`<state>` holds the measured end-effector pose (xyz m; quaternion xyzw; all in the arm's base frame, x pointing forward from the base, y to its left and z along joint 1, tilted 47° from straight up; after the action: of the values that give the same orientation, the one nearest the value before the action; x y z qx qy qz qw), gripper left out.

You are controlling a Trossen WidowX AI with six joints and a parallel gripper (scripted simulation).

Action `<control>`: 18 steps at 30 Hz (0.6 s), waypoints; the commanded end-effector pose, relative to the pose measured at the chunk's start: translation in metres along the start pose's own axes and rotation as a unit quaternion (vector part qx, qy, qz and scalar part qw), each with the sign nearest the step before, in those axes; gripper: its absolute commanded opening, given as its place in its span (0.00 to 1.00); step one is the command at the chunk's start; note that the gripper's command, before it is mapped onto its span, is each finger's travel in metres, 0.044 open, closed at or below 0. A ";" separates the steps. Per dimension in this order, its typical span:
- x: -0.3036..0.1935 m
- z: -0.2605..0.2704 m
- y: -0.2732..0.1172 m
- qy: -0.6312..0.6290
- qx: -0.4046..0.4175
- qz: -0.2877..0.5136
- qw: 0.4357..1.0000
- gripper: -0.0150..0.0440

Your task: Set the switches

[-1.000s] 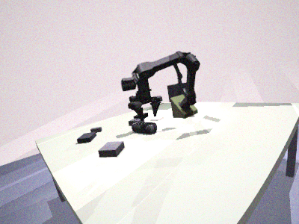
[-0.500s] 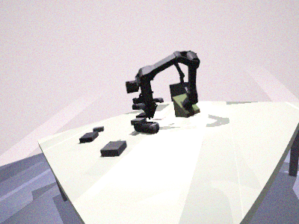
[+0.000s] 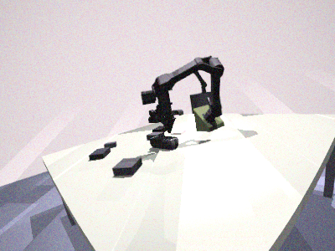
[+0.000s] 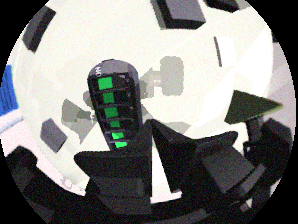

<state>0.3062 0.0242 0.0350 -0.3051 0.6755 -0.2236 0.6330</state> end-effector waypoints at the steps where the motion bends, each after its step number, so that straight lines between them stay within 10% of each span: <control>1: 0.000 0.000 0.000 0.000 0.000 0.000 1.000 0.25; 9: 0.000 0.000 0.000 0.000 0.000 0.000 1.000 0.25; 18: 0.000 0.000 -0.050 0.001 0.000 -0.001 1.000 0.65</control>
<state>0.3111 -0.0034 0.0608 -0.3040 0.6778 -0.2240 0.6309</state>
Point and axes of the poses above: the point midway between the two fingers, 35 mm back from their tips, its own y axis out along the fingers, its own z axis across the jaws, x = y × z, the point moved 2 cm from there along -y, back along the fingers, and after that the axes turned 15 degrees about y, right-handed, at the moved point
